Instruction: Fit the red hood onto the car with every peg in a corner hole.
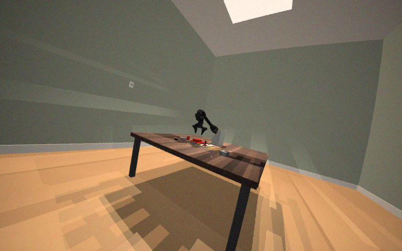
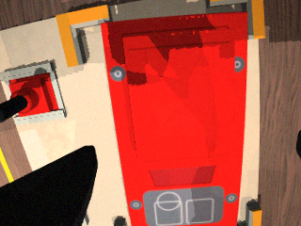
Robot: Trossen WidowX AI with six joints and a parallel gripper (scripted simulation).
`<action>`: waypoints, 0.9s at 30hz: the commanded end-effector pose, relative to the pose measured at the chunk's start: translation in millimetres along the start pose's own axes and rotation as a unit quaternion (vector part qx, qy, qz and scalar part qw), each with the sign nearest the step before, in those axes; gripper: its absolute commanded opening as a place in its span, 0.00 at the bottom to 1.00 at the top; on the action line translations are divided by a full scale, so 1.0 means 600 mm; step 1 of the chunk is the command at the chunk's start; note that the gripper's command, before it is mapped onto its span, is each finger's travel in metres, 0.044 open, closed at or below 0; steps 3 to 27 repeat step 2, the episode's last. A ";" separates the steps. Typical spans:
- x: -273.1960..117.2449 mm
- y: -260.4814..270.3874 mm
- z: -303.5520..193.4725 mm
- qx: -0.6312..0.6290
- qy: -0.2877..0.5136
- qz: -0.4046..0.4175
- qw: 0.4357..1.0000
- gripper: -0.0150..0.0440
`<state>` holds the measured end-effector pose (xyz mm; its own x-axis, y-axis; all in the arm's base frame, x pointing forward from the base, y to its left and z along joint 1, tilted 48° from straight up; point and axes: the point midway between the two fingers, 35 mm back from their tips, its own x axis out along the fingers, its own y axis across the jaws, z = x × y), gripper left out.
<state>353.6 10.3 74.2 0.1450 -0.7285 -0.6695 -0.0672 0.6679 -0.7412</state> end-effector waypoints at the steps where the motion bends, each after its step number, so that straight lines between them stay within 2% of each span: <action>1: -0.001 0.001 0.000 0.003 0.001 0.002 1.000 1.00; 27: -0.001 0.001 0.000 0.003 0.001 0.002 1.000 1.00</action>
